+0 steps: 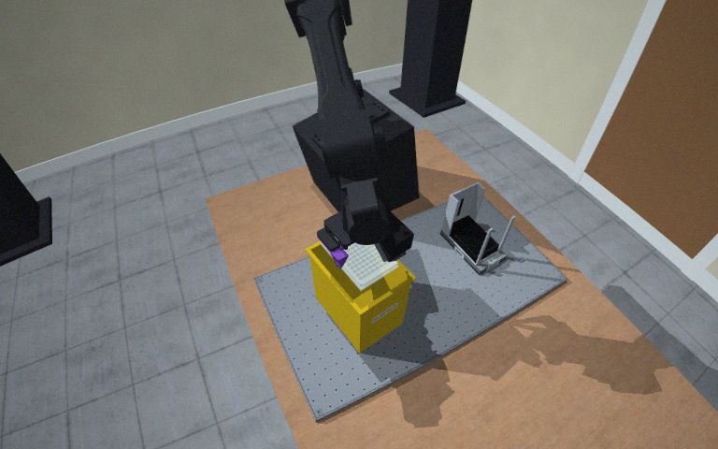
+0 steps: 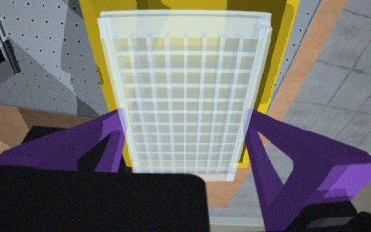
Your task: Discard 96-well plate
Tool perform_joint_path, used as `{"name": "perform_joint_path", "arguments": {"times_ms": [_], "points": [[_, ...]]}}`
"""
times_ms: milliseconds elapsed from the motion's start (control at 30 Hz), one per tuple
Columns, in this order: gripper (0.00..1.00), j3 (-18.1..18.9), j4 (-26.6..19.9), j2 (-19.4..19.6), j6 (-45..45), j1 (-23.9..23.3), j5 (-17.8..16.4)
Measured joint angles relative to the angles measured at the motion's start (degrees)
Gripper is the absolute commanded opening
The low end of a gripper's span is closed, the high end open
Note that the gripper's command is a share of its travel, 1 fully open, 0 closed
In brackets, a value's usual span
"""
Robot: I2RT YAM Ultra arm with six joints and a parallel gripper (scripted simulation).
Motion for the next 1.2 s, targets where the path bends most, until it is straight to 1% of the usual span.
{"name": "perform_joint_path", "arguments": {"times_ms": [133,267,1200], "points": [[0.0,-0.35,1.09,0.83,-0.17,-0.2,0.0],[0.0,-0.35,1.79,0.83,-0.26,-0.17,-0.02],[0.0,-0.61,2.32,0.81,-0.35,-0.17,-0.02]]}}
